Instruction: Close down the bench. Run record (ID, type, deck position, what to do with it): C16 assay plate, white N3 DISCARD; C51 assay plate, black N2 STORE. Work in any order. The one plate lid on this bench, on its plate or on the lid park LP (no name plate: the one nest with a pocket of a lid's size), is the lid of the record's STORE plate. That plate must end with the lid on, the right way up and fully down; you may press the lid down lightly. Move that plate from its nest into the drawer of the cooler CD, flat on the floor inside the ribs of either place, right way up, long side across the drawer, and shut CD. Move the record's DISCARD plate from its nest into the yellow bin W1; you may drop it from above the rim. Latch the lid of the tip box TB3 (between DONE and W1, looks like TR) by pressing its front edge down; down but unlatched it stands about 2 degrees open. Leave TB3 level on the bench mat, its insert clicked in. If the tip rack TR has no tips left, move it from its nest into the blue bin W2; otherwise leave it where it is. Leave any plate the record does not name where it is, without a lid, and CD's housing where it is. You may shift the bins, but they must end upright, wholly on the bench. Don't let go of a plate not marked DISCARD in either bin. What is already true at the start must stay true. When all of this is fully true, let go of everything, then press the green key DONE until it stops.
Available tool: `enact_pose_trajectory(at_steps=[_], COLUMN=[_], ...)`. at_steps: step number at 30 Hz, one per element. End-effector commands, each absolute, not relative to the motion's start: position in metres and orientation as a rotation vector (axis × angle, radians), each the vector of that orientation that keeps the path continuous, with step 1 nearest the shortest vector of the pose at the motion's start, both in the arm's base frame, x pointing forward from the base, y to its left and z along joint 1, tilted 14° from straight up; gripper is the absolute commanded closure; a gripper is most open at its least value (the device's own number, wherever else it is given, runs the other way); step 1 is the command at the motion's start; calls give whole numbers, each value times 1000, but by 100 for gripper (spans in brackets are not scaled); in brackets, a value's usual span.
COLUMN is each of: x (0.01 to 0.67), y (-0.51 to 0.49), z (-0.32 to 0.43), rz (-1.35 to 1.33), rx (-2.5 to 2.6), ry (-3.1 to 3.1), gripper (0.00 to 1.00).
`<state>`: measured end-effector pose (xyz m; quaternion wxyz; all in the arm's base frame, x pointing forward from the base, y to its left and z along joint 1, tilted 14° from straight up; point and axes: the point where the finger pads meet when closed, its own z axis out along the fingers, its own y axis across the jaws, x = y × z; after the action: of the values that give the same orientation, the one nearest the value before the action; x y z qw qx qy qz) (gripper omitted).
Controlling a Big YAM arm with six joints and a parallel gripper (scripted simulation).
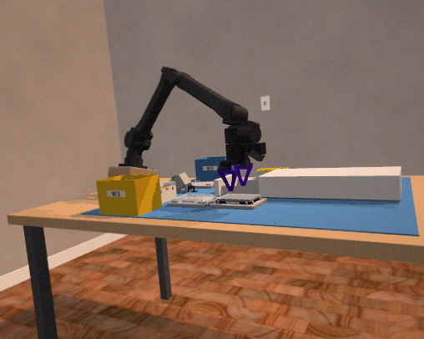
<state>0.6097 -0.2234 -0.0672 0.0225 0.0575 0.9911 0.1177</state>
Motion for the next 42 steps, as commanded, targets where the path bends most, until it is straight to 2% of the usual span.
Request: enact_pose_trajectory(at_steps=[1,12,13,20,25,42], x=[619,621,622,618,627,624], y=[-221,-217,-225,-214,-227,-213], z=[-66,-78,-56,-93,-69,-107], rz=[352,353,335,359,333,350], rx=[175,170,178,176,173,176], ry=[3049,3049,3024,3057,3023,3044], gripper=[0,0,0,0,0,0])
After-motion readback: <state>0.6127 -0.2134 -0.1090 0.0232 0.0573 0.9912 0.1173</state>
